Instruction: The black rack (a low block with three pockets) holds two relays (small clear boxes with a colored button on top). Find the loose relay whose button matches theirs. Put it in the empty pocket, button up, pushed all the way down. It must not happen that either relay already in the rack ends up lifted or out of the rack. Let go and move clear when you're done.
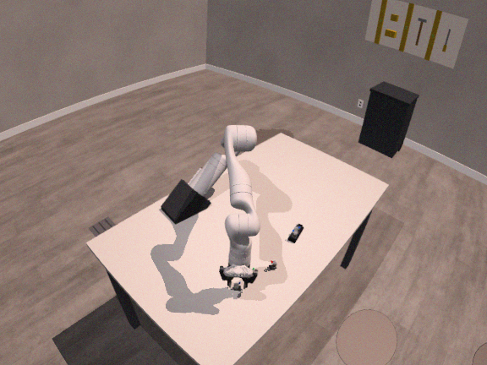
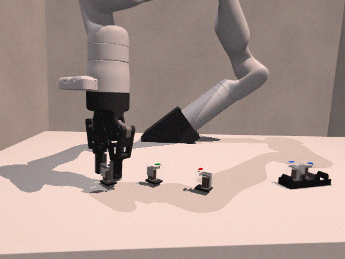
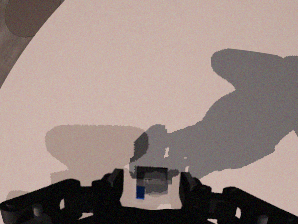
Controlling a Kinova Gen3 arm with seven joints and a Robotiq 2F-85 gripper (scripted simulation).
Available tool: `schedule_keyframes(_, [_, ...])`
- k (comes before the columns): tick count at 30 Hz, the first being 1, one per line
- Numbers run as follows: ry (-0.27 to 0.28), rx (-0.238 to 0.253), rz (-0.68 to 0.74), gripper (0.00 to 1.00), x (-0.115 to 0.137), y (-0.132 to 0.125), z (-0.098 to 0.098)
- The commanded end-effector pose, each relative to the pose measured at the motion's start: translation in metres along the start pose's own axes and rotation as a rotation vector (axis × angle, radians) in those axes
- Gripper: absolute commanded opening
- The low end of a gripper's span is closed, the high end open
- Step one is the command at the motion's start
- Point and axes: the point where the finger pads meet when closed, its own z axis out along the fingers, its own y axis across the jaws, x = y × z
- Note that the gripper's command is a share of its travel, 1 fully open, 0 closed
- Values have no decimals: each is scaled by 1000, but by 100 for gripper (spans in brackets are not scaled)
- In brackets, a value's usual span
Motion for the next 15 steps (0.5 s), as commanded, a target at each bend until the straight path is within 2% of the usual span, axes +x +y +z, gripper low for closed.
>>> schedule_keyframes(1, [0,0,0,53,0,0,2])
schedule_keyframes(15, [0,0,0,53,0,0,4])
